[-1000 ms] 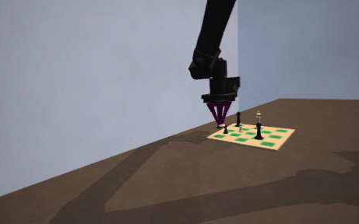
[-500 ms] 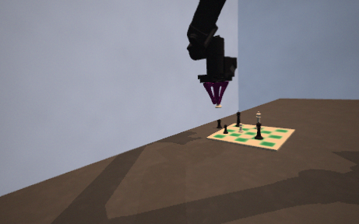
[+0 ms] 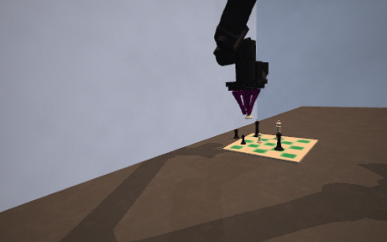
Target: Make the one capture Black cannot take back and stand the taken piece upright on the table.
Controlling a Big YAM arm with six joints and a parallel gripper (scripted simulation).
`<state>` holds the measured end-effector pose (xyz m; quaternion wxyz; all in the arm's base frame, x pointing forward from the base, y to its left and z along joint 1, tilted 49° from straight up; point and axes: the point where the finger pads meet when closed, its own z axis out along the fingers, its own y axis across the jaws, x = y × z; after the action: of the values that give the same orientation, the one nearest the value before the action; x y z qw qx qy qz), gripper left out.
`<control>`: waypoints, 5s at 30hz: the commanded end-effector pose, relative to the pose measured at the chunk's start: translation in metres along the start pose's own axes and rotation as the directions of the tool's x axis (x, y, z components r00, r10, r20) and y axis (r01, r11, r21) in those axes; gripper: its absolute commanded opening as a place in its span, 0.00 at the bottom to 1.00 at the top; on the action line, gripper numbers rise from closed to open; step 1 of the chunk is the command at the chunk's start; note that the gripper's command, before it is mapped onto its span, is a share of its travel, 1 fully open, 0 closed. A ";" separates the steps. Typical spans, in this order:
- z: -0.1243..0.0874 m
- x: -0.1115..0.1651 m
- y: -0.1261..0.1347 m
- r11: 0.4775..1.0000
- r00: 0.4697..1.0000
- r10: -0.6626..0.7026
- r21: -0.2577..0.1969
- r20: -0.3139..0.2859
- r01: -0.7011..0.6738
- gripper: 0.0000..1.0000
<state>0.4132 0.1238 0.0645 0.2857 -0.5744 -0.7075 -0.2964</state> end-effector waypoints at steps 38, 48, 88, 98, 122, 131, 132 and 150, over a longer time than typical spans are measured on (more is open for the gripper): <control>0.081 0.004 0.000 1.000 1.000 -0.029 -0.004 0.005 0.029 0.00; 0.087 -0.004 0.006 0.999 1.000 -0.013 -0.029 0.009 0.013 0.00; 0.092 0.000 0.002 1.000 1.000 -0.015 -0.013 0.007 0.015 0.00; 0.091 0.008 0.000 0.999 0.999 -0.042 -0.014 0.006 0.042 0.00; 0.088 0.011 0.005 0.998 0.998 -0.056 -0.024 0.007 0.056 0.00; 0.086 0.016 0.009 0.996 0.997 -0.078 -0.029 0.008 0.078 0.00; 0.086 0.016 0.009 0.996 0.997 -0.078 -0.029 0.008 0.078 0.00; 0.083 0.019 0.013 0.995 0.996 -0.093 -0.037 0.009 0.093 0.00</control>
<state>0.4051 0.1969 0.0081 0.2770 -0.5616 -0.7180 -0.3041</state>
